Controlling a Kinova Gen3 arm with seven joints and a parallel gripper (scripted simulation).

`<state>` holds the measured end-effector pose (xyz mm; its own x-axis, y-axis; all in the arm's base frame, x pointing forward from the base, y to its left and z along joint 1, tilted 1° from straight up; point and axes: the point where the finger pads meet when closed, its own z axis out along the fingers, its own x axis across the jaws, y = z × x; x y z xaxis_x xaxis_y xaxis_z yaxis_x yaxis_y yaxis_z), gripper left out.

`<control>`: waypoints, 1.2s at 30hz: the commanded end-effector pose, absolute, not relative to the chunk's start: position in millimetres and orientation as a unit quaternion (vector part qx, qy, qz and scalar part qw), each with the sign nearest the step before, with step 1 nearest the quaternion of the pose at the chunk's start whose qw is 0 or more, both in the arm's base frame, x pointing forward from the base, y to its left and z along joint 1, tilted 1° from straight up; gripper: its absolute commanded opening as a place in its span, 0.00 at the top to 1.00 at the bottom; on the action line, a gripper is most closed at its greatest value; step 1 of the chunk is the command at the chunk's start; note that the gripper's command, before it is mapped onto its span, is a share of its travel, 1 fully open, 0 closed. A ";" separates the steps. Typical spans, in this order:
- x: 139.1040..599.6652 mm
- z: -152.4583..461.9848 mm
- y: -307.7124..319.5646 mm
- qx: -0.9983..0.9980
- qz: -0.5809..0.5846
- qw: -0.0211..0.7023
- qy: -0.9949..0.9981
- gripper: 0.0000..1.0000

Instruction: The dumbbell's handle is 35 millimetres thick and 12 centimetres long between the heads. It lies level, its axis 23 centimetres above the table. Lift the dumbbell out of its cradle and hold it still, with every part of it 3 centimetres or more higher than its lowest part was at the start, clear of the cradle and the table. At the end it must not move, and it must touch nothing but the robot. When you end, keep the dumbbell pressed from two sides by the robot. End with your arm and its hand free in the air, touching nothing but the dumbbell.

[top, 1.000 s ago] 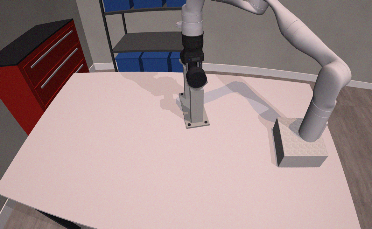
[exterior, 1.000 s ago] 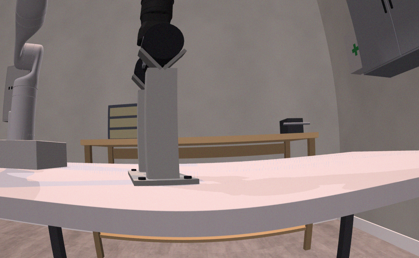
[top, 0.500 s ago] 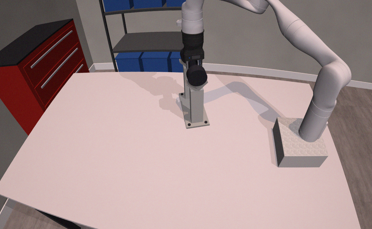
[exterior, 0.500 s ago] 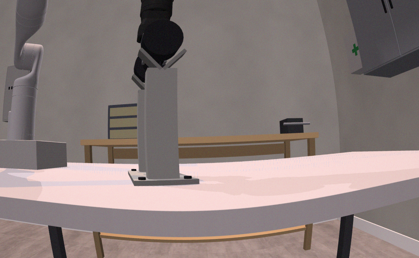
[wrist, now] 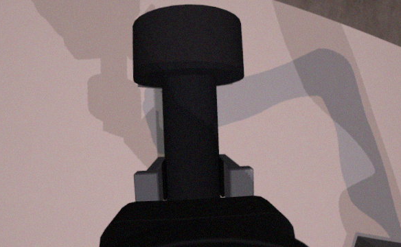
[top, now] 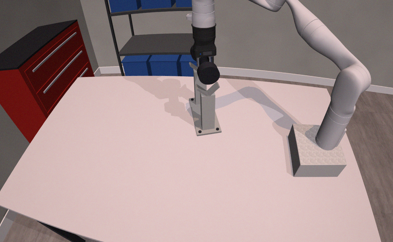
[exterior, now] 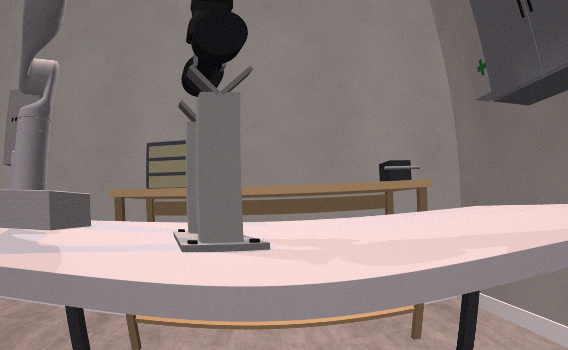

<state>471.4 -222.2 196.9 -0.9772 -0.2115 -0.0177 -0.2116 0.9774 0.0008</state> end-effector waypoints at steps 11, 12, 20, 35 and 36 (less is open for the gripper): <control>472.2 228.7 -222.3 -0.105 -0.002 0.012 0.994 1.00; 472.1 231.4 -222.2 -0.106 -0.002 0.012 0.994 1.00; 471.8 244.7 -222.3 -0.105 -0.002 0.012 0.994 1.00; 471.0 266.3 -222.0 -0.105 -0.002 0.012 0.994 1.00; 471.0 266.3 -222.0 -0.105 -0.002 0.012 0.994 1.00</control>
